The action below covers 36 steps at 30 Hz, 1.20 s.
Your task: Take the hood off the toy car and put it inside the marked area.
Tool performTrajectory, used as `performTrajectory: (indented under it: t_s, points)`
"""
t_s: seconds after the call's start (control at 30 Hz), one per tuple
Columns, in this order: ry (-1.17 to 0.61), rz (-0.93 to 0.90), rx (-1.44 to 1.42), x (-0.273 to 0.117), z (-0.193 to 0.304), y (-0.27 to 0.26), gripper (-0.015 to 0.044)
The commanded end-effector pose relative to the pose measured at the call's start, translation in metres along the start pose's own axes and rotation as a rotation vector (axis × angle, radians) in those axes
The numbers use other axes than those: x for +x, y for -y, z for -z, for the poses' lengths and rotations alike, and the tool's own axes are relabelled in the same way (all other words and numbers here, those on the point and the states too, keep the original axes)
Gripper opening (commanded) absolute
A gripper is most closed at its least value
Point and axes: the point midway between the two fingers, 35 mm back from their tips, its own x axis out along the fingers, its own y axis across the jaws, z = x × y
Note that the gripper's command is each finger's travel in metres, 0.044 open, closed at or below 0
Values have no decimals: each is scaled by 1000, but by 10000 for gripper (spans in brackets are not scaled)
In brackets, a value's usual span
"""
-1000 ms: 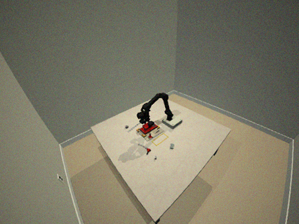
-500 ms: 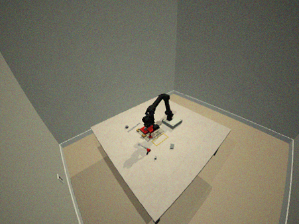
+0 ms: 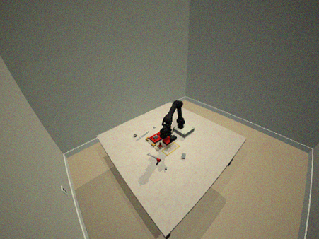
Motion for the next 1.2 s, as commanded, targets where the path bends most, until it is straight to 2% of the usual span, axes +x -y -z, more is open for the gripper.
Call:
performTrajectory:
  t_s: [0.0,1.17]
  points:
    - [2,-3,11,-2,9,-22,0]
    - [2,-3,14,22,11,-30,0]
